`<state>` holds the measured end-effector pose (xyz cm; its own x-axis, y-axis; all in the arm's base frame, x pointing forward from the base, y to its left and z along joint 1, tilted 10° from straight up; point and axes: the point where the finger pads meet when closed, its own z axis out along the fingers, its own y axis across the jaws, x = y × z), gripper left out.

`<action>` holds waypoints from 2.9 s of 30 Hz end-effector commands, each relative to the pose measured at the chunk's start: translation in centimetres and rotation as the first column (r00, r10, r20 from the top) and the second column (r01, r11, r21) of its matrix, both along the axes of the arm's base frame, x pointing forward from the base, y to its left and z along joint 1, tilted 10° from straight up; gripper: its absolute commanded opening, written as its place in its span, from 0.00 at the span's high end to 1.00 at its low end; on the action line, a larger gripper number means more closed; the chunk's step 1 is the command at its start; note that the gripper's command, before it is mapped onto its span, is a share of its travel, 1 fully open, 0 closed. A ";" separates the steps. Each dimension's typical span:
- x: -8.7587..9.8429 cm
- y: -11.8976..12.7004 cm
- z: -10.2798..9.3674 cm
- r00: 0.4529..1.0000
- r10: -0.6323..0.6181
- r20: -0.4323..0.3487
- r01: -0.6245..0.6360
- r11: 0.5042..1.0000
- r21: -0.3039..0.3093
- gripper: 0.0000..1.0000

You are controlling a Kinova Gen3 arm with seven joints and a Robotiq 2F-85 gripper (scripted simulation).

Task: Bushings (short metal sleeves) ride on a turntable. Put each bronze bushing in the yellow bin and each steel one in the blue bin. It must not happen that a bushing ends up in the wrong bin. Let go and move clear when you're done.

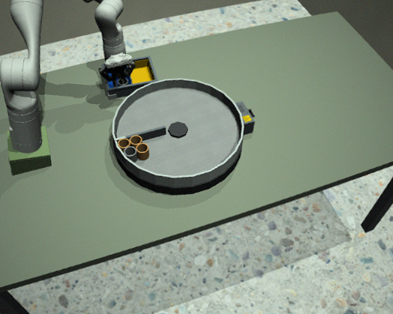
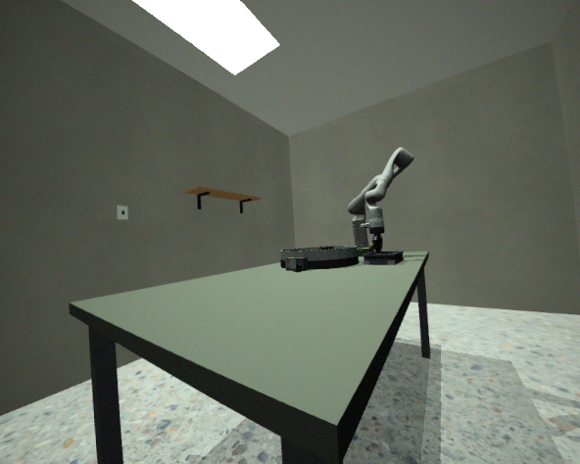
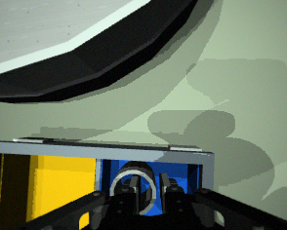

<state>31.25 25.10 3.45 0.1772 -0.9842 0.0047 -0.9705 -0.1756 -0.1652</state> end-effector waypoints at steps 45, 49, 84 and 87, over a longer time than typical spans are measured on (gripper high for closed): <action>0.0 0.0 0.0 1.000 0.000 0.001 0.000 1.000 0.001 0.81; 0.0 0.0 0.0 1.000 0.000 0.001 0.000 1.000 0.001 0.81; -0.1 0.1 1.1 1.000 0.000 0.001 0.000 1.000 0.001 0.81; -0.1 0.1 1.1 1.000 0.000 0.001 0.000 1.000 0.001 0.81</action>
